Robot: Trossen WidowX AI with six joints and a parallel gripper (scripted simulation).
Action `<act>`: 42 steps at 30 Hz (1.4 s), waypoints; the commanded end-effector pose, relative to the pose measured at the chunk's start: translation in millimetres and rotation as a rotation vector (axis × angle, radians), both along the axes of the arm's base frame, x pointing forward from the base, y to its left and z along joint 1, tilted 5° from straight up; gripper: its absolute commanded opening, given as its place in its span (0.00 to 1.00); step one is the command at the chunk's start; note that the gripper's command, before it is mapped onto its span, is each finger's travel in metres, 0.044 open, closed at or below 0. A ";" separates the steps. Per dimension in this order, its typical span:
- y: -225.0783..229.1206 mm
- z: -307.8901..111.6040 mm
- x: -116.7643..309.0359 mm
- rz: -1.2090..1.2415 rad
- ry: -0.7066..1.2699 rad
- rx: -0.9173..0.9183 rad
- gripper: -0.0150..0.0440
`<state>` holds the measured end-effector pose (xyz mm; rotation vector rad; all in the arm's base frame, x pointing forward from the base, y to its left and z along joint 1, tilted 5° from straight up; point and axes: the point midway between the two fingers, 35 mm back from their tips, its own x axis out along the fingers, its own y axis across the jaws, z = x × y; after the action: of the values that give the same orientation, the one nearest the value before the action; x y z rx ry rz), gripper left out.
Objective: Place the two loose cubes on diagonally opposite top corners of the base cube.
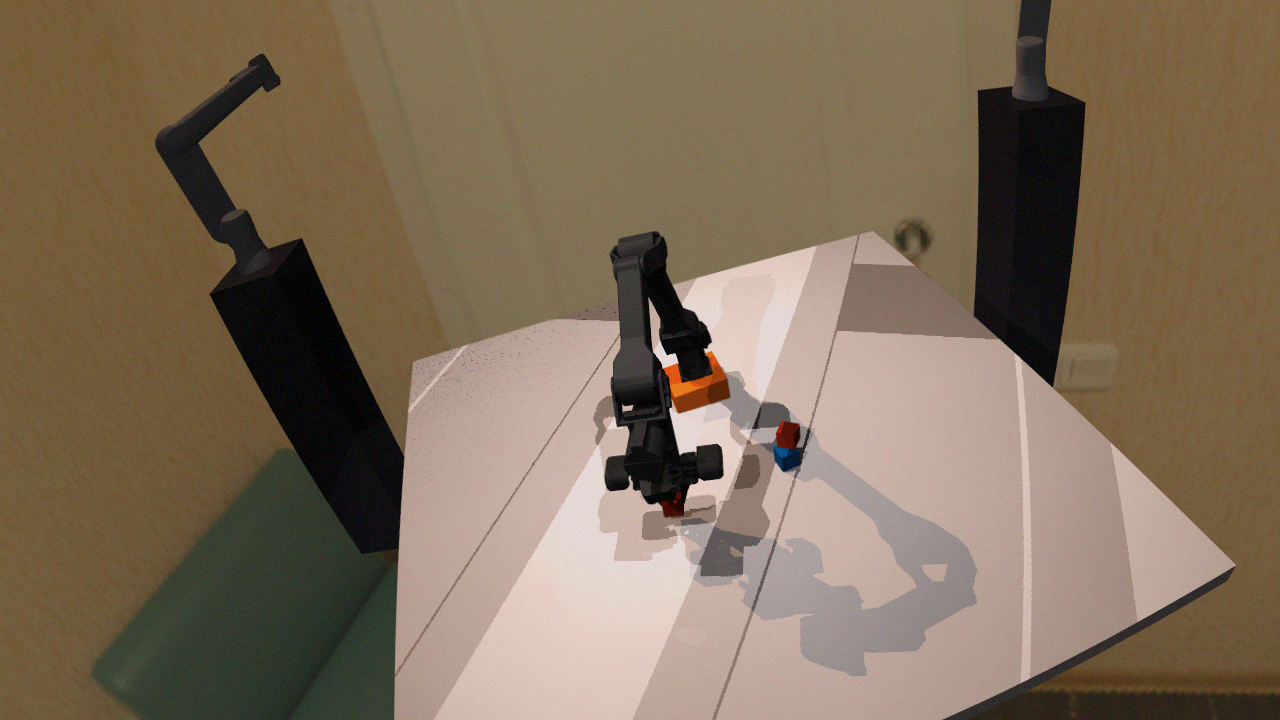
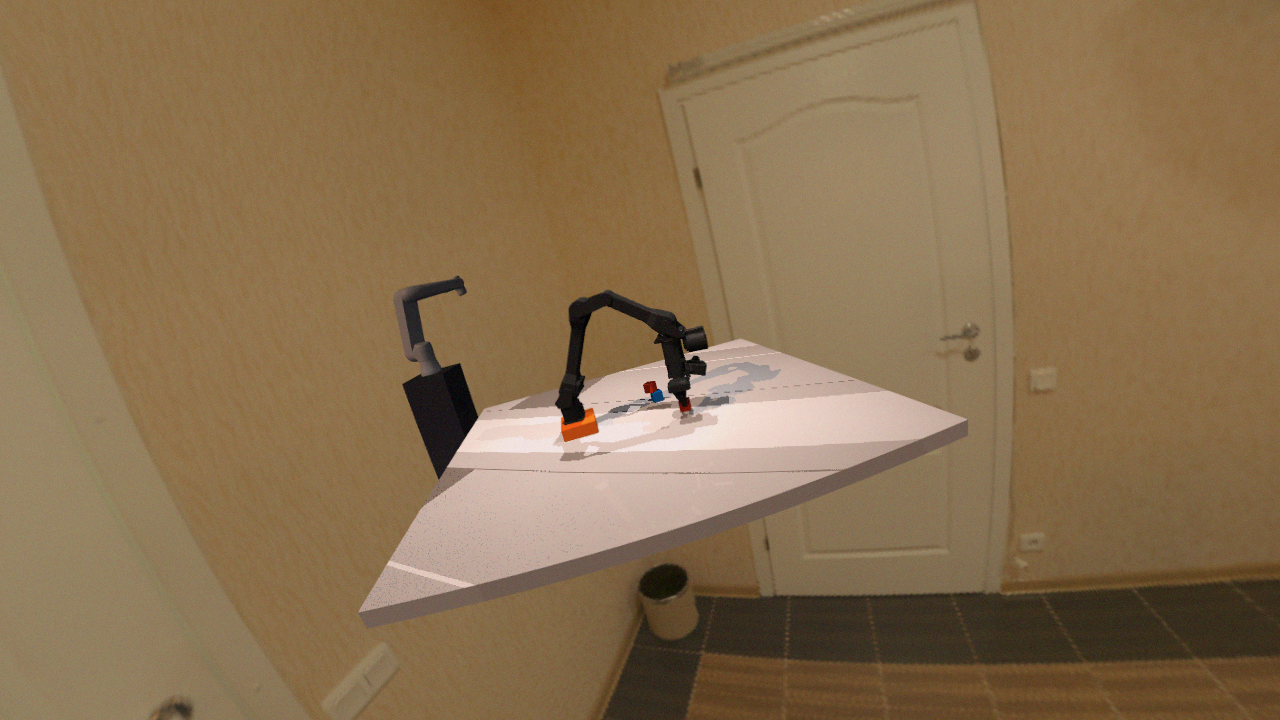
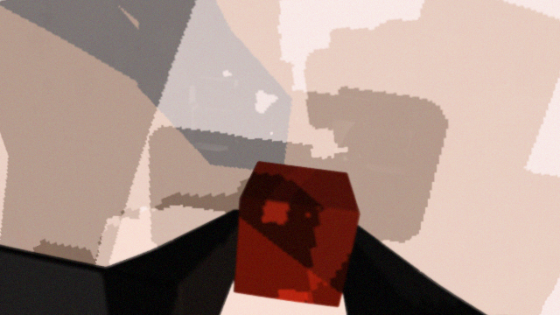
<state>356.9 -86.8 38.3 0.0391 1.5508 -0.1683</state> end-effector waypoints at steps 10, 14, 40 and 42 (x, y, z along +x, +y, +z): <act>3.0 40.5 1.6 0.000 -0.001 -0.003 0.43; 4.3 53.1 0.8 0.000 -0.001 -0.003 0.43; 49.3 81.3 -4.1 -0.080 -0.008 0.005 0.43; 55.8 80.5 -4.6 -0.093 -0.009 0.006 0.43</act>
<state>353.1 -39.7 120.5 0.0981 1.5429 -0.2207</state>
